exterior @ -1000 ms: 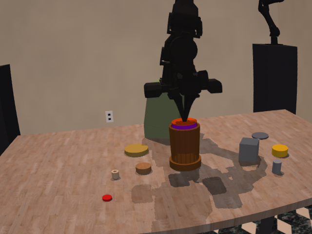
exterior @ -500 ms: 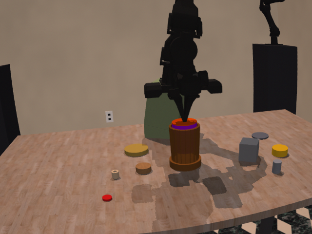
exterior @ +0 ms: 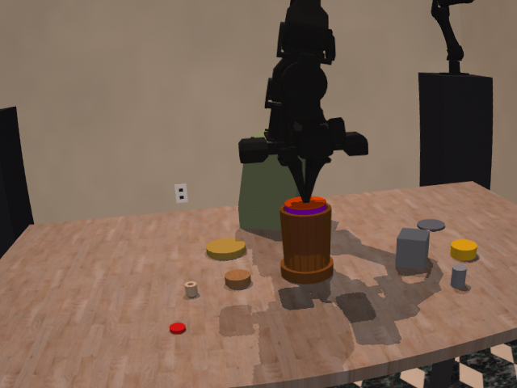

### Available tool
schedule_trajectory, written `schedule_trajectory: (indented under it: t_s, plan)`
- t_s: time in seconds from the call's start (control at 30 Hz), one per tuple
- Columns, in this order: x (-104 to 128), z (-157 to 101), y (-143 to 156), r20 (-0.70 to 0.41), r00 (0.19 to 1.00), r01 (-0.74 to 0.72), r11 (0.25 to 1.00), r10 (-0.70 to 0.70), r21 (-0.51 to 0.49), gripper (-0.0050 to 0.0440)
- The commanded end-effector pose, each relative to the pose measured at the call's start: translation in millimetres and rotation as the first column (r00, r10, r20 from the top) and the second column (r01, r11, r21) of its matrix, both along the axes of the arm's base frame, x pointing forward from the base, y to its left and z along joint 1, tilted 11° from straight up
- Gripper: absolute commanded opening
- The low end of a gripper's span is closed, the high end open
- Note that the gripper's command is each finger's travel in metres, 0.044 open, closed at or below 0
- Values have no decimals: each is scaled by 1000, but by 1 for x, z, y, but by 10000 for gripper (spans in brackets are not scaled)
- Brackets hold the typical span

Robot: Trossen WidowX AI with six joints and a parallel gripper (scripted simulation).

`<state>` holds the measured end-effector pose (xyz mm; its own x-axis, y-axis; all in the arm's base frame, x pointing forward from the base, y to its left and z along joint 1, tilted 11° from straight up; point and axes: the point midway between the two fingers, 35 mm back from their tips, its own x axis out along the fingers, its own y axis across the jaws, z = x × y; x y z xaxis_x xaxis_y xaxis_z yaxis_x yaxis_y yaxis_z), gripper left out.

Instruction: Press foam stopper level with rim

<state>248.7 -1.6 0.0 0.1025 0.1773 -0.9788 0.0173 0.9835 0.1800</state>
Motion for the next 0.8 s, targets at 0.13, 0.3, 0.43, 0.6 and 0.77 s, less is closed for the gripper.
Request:
schedule_trajectory:
  t_s: [0.13, 0.3, 0.43, 0.6, 0.77]
  plan:
    - [-3, -3, 1, -7, 1000, 1, 1000, -1, -1, 0]
    - [-3, -3, 1, -7, 1000, 1, 1000, -1, -1, 0]
    - [-3, -4, 1, -8, 1000, 2, 1000, -2, -1, 0]
    - [-4, -4, 1, -8, 1000, 2, 1000, -2, -1, 0]
    - [-4, -5, 1, -8, 1000, 2, 1000, -2, -1, 0]
